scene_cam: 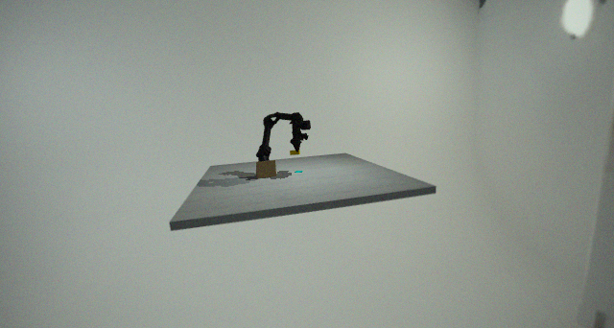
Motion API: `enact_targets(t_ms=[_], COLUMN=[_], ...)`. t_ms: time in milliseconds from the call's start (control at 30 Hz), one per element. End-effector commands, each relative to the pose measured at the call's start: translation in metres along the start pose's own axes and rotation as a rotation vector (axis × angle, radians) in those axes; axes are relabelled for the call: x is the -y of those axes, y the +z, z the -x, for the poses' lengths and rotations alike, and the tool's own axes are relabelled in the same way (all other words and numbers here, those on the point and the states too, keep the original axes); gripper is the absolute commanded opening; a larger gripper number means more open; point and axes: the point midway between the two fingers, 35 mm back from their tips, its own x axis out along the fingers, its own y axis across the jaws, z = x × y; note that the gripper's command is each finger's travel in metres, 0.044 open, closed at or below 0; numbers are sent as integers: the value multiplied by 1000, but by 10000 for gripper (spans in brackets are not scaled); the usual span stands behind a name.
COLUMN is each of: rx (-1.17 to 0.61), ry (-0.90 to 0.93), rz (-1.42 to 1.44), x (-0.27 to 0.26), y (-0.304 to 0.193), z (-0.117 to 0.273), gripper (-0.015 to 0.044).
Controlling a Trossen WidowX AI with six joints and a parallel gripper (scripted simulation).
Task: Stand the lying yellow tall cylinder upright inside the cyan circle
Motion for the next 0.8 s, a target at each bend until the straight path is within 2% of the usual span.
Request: enact_targets(t_ms=[0,767], rx=[0,69], ry=[-2,-122], rz=[-12,4], x=[-3,-3], y=[-4,-15], z=[-1,-9], gripper=[105,105])
